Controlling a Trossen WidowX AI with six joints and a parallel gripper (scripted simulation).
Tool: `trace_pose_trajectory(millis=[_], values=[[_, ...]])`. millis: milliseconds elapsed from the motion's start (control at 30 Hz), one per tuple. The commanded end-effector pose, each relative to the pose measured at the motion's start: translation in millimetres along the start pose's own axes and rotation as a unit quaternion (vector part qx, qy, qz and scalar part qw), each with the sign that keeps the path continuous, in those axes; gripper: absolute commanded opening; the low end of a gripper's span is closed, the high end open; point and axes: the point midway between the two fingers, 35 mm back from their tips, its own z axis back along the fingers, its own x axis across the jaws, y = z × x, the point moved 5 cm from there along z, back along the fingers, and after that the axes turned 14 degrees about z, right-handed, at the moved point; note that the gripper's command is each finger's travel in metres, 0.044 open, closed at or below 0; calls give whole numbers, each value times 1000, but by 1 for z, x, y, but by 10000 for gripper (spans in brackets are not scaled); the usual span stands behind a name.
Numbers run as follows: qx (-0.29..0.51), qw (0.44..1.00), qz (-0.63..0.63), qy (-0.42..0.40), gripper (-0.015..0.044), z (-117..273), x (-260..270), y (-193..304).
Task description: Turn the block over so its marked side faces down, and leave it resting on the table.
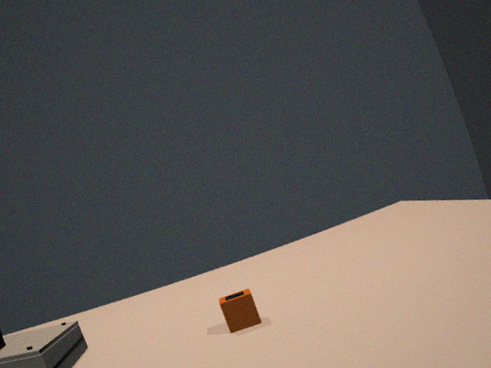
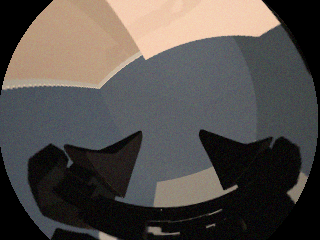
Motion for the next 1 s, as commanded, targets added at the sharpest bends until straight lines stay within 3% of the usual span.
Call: trace_pose_trajectory(millis=[0, 267, 533, 767, 967], values=[[-1, 1000, 4, 1, 426, -2, -1, 0], [-43, 987, 139, 72, 440, -102, -65, -12], [-85, 940, 273, 185, 440, -193, -171, -42], [-94, 866, 399, 288, 440, -245, -282, -73], [-87, 787, 492, 361, 440, -264, -366, -98]])
